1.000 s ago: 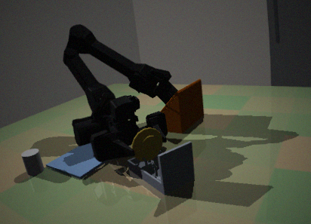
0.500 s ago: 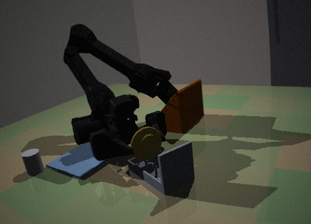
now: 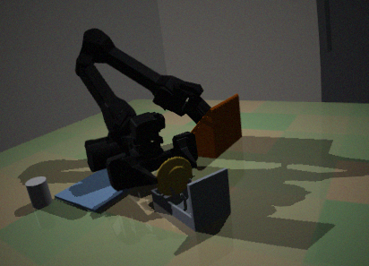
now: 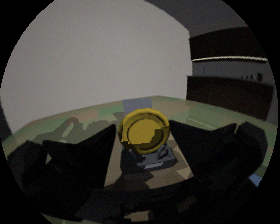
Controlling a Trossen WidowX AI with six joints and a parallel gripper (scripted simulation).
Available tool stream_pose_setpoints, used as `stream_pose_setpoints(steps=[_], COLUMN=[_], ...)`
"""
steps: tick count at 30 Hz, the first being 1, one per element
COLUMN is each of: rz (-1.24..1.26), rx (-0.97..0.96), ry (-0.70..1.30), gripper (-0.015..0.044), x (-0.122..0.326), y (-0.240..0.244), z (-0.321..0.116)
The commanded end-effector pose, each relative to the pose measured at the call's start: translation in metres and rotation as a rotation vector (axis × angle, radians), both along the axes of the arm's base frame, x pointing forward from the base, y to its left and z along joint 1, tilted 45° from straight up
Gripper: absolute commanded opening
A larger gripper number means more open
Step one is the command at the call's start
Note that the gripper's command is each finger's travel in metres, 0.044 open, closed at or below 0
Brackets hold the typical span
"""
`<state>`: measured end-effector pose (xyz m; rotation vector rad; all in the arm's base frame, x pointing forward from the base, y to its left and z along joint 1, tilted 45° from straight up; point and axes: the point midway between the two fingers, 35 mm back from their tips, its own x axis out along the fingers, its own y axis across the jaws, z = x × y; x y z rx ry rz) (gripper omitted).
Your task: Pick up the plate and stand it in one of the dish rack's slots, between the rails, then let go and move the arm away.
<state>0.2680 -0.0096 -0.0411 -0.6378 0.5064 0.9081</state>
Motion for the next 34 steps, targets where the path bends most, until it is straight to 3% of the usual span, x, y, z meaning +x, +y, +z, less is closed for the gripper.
stream_pose_setpoints(steps=[1, 4, 13, 19, 34], rz=[0.0, 0.004, 0.03, 0.019, -0.276], rx=[0.0, -0.003, 0.001, 0.002, -0.077], ry=[0.0, 0.003, 0.002, 0.021, 0.411], gripper=[0.04, 0.04, 0.04, 0.04, 0.04], x=[0.0, 0.003, 0.02, 0.022, 0.015], y=[0.0, 0.005, 0.079, 0.081, 0.09], z=[0.0, 0.006, 0.082, 0.083, 0.077])
